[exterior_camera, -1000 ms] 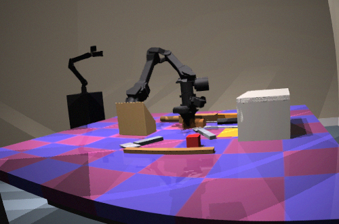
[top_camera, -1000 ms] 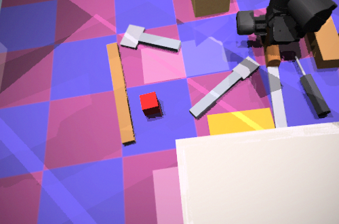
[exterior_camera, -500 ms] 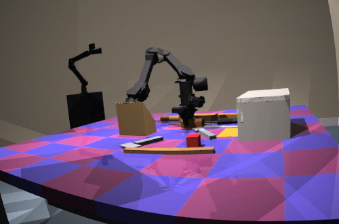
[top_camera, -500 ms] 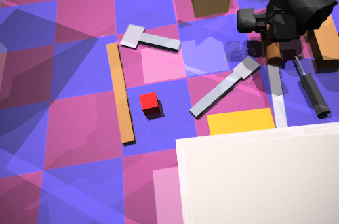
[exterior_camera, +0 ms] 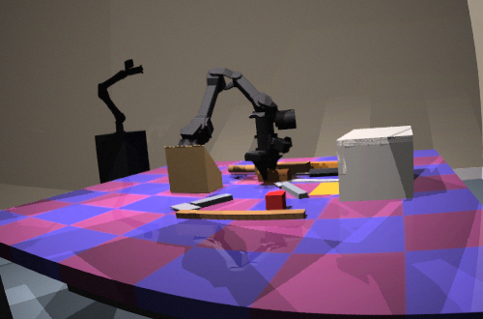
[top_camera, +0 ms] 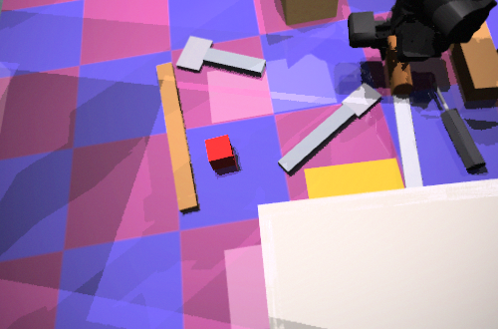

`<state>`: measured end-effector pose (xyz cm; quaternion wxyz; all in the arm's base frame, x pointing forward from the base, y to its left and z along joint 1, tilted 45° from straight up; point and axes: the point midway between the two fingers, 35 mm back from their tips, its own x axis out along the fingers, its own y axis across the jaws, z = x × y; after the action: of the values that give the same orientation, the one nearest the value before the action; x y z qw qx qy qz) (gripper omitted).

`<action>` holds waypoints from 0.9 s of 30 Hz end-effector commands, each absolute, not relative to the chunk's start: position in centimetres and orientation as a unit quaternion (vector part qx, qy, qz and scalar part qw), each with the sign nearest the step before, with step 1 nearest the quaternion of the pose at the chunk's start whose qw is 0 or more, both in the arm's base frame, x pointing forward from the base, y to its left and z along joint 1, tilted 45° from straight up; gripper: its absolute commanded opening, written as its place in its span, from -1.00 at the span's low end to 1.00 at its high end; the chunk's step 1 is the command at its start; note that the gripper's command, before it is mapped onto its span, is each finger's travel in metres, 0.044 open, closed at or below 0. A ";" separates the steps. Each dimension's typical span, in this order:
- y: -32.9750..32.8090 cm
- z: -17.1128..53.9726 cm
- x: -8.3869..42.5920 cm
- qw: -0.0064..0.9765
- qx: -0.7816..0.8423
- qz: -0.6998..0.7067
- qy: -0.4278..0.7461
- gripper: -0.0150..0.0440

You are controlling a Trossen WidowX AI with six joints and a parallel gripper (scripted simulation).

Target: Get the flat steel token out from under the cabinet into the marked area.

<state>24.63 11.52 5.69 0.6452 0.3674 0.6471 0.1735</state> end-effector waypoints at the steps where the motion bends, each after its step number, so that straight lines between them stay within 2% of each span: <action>1: 11.5 5.7 24.6 0.645 0.367 0.174 0.648 0.42; 16: 11.8 5.5 24.4 0.645 0.367 0.174 0.648 0.42; 21: 11.6 5.7 24.6 0.646 0.366 0.175 0.647 -0.02; 27: 11.6 5.7 24.6 0.646 0.366 0.175 0.647 -0.16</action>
<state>24.61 11.63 5.66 0.6453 0.3672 0.6468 0.1744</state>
